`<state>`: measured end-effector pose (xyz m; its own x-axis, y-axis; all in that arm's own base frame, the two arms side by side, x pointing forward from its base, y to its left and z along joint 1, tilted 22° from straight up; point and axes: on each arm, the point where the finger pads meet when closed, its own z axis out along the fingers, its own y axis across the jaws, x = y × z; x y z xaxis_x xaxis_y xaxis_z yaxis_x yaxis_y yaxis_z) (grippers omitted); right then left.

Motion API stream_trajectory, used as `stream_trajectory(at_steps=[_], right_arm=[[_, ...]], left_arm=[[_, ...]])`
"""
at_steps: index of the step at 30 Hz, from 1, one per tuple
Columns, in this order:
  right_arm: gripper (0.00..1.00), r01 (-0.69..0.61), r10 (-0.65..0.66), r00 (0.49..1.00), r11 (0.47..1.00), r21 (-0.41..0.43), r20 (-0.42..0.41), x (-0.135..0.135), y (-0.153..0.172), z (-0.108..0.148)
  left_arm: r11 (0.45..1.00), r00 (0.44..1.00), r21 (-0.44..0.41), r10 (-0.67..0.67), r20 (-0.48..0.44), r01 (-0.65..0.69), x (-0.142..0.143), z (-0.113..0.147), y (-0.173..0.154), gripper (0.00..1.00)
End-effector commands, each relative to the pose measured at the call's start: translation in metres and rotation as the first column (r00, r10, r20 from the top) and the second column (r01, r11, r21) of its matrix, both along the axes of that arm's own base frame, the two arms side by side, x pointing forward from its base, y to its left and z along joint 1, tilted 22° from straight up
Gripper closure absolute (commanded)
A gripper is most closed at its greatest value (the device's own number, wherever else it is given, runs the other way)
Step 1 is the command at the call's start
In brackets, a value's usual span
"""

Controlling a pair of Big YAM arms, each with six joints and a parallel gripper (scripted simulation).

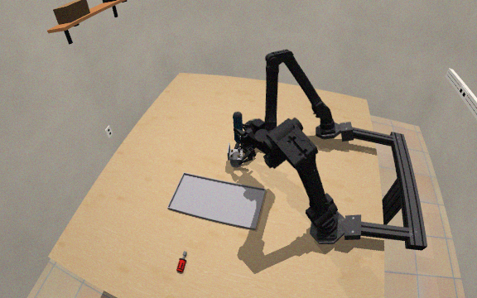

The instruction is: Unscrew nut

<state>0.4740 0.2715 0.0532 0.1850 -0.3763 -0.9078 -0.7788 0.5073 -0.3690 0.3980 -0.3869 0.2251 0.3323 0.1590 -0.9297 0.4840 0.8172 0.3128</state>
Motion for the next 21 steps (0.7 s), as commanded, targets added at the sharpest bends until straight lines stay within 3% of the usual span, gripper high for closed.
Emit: stream_trajectory(at_steps=[1,21], right_arm=[[0.41,-0.001,0.001,1.0,1.0,0.007,0.014,0.0032,0.0024,0.0059],[0.41,-0.001,0.001,1.0,1.0,0.007,0.014,0.0032,0.0024,0.0059]], left_arm=[[0.999,1.0,-0.047,-0.004,0.029,0.005,0.0025,0.0154,0.0015,0.58],[0.999,1.0,-0.038,-0.002,0.023,0.003,0.0054,0.0068,0.0014,0.58]])
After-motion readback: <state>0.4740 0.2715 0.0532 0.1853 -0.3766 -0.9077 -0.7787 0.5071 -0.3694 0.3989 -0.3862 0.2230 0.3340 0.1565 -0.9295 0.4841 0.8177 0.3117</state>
